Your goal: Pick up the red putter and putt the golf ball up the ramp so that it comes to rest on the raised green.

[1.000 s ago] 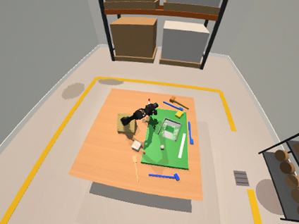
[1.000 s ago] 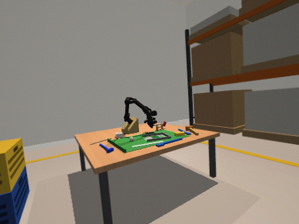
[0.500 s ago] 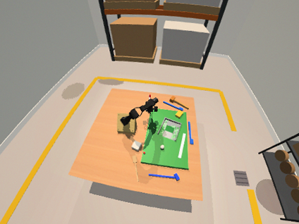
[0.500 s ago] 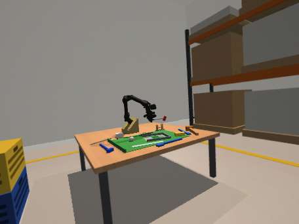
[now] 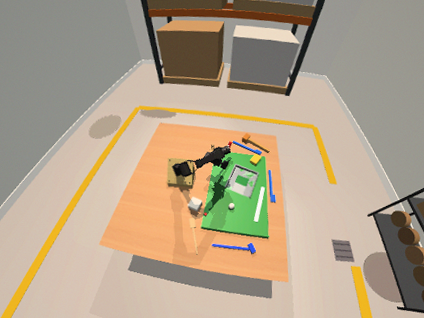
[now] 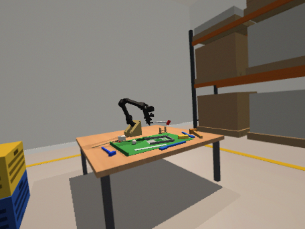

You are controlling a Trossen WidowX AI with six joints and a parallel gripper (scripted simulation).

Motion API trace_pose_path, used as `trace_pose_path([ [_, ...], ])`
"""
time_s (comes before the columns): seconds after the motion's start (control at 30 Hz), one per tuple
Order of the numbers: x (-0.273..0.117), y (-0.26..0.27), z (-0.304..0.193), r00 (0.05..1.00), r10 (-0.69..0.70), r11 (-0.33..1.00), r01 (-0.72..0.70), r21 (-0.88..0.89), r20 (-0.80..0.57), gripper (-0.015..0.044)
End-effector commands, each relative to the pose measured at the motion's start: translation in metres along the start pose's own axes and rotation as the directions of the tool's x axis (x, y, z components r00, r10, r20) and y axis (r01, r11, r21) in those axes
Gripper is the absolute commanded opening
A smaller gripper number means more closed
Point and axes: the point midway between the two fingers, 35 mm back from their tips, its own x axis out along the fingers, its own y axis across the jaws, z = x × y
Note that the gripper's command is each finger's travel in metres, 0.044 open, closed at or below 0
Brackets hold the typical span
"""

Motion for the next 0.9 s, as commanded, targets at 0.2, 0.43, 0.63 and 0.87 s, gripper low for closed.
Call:
trace_pose_path([
  [0.2,-0.021,-0.031,-0.056,0.999,-0.038,0.945,0.041,0.325,-0.017,0.0],
  [0.43,-0.033,-0.045,-0.101,0.997,-0.059,0.839,0.075,0.539,-0.046,0.0],
  [0.63,-0.042,-0.051,-0.14,0.994,-0.074,0.709,0.108,0.697,-0.078,0.0],
  [0.87,-0.053,-0.051,-0.187,0.989,-0.086,0.52,0.15,0.841,-0.123,0.0],
])
